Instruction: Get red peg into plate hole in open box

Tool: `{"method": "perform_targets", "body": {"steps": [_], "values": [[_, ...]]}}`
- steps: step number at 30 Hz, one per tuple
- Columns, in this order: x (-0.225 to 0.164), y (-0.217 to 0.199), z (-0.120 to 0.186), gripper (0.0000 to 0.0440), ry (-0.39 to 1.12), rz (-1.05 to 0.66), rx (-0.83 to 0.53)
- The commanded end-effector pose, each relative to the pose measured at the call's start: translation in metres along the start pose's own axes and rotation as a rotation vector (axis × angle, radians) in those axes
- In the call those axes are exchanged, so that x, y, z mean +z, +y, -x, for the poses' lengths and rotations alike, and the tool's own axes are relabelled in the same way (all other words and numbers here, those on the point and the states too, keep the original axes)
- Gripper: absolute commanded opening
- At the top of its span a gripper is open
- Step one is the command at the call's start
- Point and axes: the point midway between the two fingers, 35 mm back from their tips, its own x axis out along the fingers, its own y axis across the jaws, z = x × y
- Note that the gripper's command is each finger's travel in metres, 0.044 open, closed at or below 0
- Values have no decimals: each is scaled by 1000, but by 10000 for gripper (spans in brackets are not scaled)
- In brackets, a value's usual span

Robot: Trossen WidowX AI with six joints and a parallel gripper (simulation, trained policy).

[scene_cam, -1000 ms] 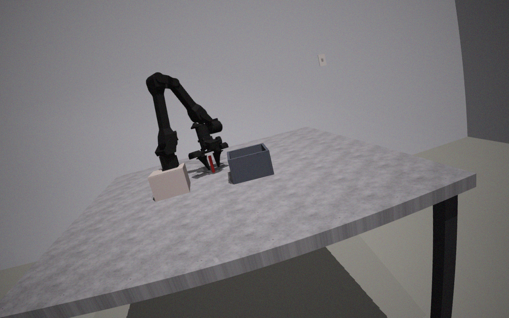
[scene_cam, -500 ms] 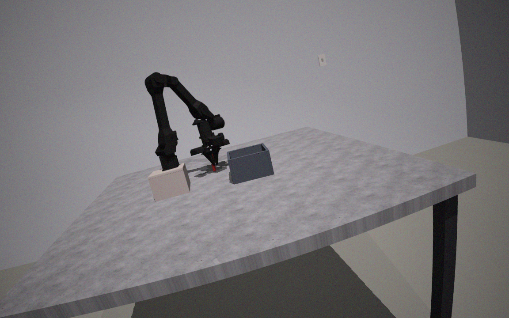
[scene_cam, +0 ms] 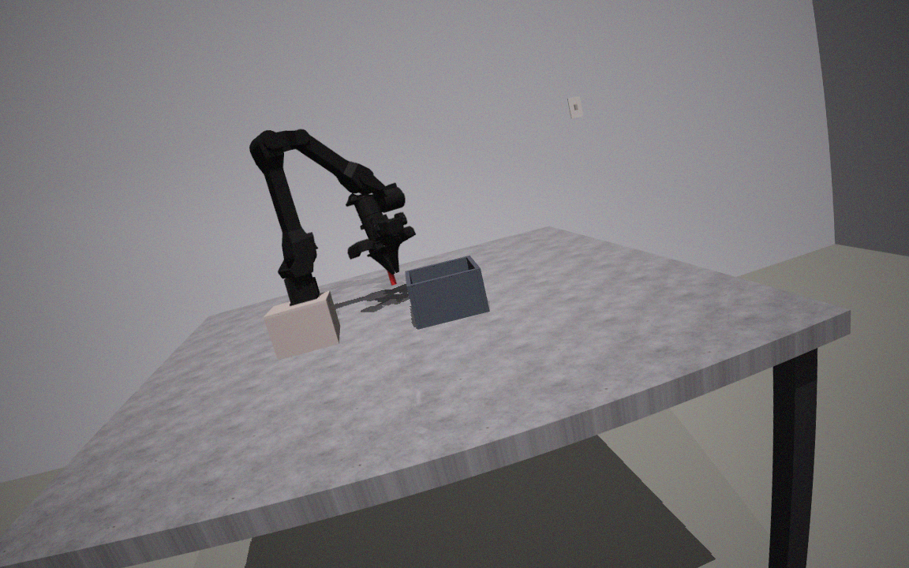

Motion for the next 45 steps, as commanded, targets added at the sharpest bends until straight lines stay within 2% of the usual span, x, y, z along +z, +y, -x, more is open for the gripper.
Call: {"method": "perform_targets", "body": {"steps": [1,11,20,35,45], "values": [[15,4,11,0,-30,13,2],[59,13,31,0,-76,7,0],[100,8,32,0,-82,-34,-21],[160,-5,13,0,-75,-127,-34],[185,-13,-9,2,-44,-175,-41]]}}
